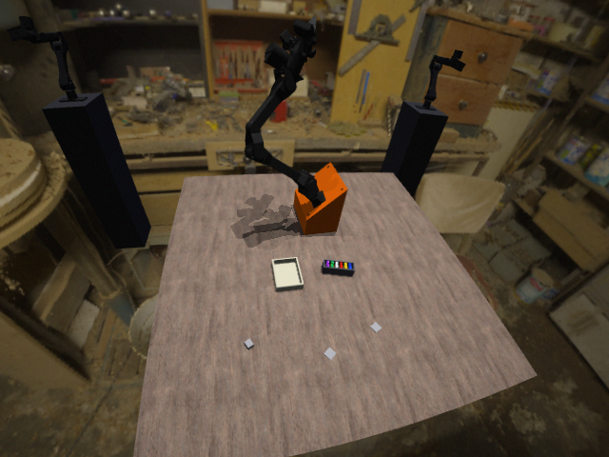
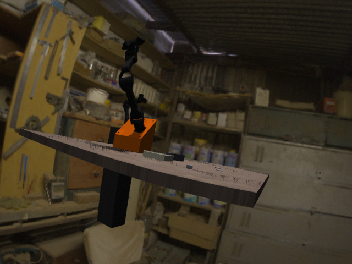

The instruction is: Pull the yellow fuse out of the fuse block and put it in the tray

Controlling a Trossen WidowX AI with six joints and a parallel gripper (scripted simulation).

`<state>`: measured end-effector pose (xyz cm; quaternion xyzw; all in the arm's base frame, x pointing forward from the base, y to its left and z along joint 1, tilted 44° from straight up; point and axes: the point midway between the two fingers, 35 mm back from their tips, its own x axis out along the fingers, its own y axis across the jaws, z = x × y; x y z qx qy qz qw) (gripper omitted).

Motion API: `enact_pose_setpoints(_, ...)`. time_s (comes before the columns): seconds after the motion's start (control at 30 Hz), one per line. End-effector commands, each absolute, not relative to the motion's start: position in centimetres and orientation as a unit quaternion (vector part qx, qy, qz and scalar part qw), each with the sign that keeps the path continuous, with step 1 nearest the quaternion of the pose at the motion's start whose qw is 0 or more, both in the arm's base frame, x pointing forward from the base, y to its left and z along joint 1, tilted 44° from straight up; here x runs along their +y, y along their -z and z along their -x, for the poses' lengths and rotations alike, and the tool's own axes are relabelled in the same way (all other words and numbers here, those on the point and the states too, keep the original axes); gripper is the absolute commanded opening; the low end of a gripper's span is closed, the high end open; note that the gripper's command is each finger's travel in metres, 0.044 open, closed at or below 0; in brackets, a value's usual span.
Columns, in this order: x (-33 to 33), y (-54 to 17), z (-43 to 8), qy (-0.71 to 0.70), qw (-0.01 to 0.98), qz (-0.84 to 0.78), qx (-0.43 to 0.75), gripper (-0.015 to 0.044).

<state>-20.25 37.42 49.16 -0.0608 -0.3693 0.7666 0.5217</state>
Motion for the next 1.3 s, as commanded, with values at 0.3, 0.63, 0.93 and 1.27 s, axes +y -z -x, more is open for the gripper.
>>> enact_pose_setpoints(0.3,47.9,-34.5,6.5,-0.711,0.667,0.195,-0.111,0.0066)
enact_pose_setpoints(0.63,48.7,-23.2,-7.3,-0.58,0.771,0.244,0.097,0.0066)
enact_pose_setpoints(0.93,43.2,-13.9,-19.2,-0.408,0.836,0.254,0.266,0.0066)
enact_pose_setpoints(1.27,31.4,-5.0,-28.7,-0.168,0.859,0.236,0.423,0.0066)
